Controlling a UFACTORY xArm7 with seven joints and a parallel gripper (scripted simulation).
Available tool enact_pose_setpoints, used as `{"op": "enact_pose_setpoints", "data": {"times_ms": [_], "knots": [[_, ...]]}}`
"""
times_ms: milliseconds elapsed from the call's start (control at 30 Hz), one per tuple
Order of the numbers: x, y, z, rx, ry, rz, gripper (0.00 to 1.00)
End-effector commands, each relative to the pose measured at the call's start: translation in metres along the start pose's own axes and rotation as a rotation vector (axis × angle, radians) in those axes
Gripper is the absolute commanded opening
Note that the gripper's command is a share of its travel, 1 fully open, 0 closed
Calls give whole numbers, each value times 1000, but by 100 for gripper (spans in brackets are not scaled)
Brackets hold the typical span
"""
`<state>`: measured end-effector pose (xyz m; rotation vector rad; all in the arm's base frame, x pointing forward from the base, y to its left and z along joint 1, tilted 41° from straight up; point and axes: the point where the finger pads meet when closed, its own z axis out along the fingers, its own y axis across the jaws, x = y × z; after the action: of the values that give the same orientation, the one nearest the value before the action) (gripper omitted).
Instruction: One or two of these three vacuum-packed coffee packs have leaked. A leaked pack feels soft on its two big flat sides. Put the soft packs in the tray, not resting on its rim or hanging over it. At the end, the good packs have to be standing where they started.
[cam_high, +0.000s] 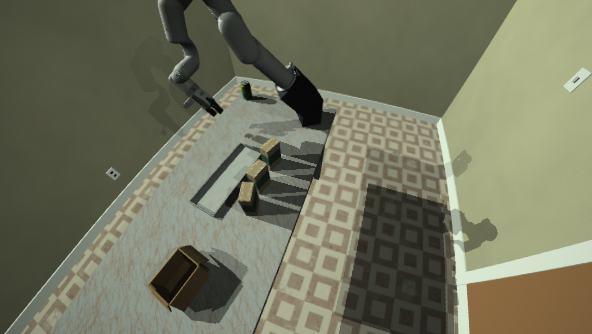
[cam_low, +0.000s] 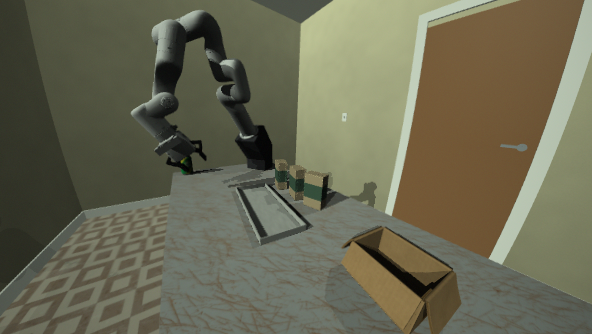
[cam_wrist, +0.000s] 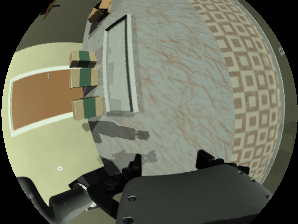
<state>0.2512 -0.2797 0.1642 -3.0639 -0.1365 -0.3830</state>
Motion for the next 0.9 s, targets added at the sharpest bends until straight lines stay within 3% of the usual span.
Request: {"op": "enact_pose_setpoints", "data": {"times_ms": [0, 100, 167, 267, 333, 367, 433, 467, 533, 567, 633, 667, 733, 767, 833, 867], "knots": [[39, -21, -2, 22, -43, 16, 100], [70, -47, -3, 34, -76, 24, 100], [70, -47, -3, 34, -76, 24, 100], [100, -78, -5, 39, -113, 33, 100], [100, -78, -5, 39, -113, 33, 100], [114, -96, -7, 38, -132, 38, 100], [114, -96, -7, 38, -132, 38, 100], [128, -116, -8, 34, -151, 44, 100], [128, -116, -8, 34, -151, 44, 100], [140, -136, -10, 28, -170, 50, 100], [140, -136, -10, 28, -170, 50, 100], [152, -158, -13, 20, -188, 56, 100], [152, -158, -13, 20, -188, 56, 100], [162, -180, -16, 8, -205, 62, 100], [162, -180, -16, 8, -205, 62, 100], [171, -204, -19, -5, -219, 69, 100]]}}
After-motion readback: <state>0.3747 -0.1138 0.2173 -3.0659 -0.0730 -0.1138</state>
